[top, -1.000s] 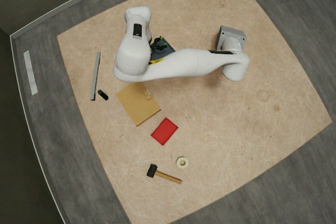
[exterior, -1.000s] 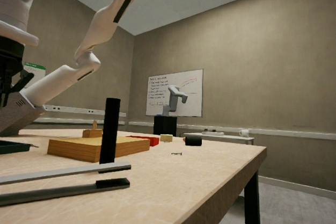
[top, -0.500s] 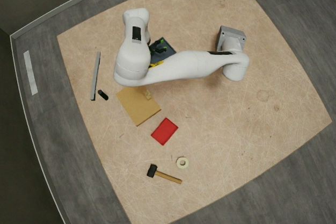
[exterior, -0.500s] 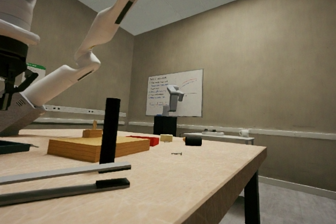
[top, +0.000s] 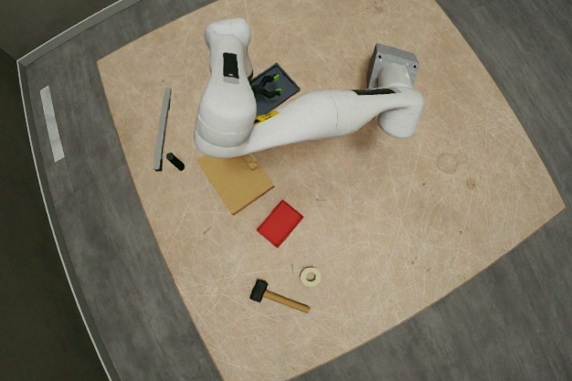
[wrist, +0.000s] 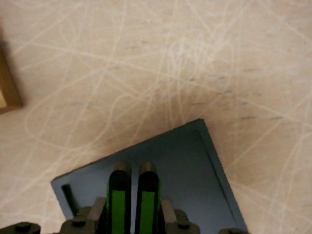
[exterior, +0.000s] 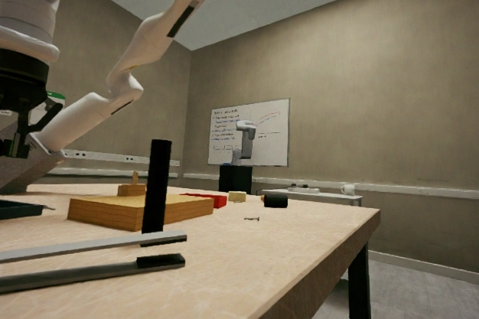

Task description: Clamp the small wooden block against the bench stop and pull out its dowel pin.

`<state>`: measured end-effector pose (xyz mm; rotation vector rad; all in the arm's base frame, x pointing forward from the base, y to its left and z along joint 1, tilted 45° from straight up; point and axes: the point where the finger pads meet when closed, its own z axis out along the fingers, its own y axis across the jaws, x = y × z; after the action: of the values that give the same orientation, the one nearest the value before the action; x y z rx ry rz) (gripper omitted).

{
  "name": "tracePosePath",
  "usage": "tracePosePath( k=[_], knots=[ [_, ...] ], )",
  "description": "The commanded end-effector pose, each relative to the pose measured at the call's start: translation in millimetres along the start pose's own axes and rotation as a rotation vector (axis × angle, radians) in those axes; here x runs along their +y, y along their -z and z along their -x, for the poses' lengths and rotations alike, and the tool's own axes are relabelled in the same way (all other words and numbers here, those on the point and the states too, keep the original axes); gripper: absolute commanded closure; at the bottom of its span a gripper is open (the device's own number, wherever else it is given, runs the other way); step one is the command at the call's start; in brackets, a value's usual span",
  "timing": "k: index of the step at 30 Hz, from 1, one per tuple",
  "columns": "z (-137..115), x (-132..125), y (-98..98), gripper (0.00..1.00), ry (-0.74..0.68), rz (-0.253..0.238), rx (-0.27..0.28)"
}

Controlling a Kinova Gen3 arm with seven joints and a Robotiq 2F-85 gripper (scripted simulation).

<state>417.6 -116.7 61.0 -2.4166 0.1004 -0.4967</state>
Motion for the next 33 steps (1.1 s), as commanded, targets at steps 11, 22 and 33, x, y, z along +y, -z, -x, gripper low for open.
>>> tracePosePath(
  k=[11, 22, 33],
  knots=[
    [-9.1, -9.1, 0.9, 0.68, -0.15, 0.003, 0.0],
    [-17.0, -18.2, 0.9, 0.68, -0.284, 0.005, 0.0],
    [-26.7, -30.3, 1.0, 0.68, -0.451, 0.005, 0.0]
  ],
)
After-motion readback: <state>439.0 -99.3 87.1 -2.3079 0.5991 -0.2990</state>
